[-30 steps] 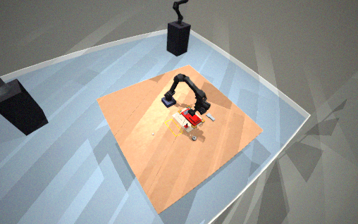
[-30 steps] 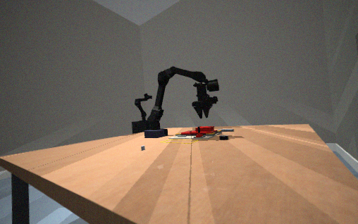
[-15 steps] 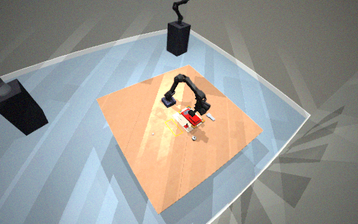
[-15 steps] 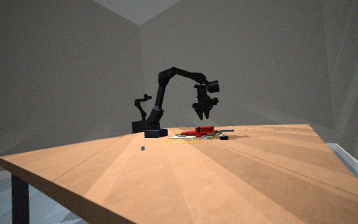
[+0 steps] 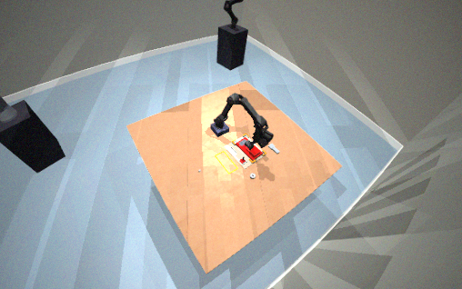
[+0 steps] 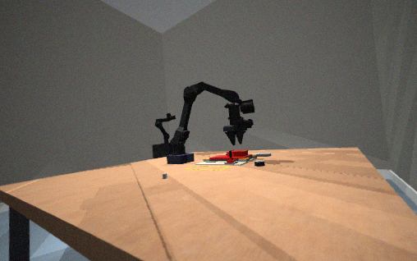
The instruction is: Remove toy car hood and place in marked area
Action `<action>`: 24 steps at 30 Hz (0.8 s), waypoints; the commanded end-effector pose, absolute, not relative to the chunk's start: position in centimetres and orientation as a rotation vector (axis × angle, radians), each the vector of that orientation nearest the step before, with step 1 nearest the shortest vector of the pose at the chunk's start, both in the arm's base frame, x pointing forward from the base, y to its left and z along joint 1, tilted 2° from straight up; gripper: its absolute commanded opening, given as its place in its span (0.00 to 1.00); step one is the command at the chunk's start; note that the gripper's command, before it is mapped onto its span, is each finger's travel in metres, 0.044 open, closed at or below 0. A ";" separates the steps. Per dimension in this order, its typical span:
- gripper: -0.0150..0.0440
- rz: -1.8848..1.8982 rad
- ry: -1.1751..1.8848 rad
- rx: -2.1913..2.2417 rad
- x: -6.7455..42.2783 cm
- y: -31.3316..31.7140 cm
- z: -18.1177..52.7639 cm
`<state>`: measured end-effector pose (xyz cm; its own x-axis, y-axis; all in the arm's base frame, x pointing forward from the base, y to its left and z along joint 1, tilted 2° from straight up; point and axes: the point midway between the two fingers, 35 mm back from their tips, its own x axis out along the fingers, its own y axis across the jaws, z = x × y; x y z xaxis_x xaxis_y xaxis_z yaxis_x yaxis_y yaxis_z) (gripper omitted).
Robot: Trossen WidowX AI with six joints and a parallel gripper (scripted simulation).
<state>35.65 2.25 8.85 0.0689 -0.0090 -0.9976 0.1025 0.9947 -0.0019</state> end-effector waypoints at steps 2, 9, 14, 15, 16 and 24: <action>1.00 -0.084 1.507 0.081 35.5 2.3 8.2; 1.00 -0.084 1.507 0.081 35.5 2.3 7.6; 1.00 -0.084 1.507 0.081 35.5 2.3 7.2; 1.00 -0.084 1.507 0.081 35.5 2.4 7.1; 1.00 -0.084 1.507 0.081 35.5 2.4 7.1; 1.00 -0.084 1.507 0.081 35.5 2.4 6.4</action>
